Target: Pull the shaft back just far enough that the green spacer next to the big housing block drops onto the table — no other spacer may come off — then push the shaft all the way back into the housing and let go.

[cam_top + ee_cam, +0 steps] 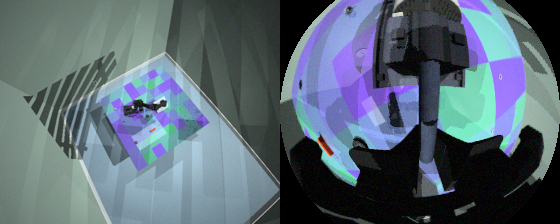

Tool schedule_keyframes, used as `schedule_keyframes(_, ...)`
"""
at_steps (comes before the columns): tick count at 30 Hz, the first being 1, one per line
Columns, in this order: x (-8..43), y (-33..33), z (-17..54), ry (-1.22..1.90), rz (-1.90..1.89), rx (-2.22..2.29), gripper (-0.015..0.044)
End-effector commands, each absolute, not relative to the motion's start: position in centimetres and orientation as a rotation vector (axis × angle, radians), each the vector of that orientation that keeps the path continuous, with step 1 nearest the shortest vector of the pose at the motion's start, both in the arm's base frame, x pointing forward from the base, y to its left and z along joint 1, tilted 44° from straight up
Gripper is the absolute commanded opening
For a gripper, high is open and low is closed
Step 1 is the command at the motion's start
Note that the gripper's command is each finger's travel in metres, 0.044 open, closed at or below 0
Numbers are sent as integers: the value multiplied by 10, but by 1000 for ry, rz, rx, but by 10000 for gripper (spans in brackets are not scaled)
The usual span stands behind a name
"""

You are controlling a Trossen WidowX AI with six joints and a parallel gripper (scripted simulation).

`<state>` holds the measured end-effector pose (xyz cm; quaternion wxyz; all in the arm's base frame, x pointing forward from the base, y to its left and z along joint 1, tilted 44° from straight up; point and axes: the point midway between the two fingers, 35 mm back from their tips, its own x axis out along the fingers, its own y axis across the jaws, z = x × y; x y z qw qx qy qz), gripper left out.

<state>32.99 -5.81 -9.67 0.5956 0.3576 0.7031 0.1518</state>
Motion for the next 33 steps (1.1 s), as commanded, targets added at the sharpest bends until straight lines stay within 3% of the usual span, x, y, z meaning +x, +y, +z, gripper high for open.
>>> schedule_keyframes(1, 329, -58, -96, 1633, 355, 829, 0)
schedule_keyframes(33, 325, -57, -96, 1633, 355, 829, 0)
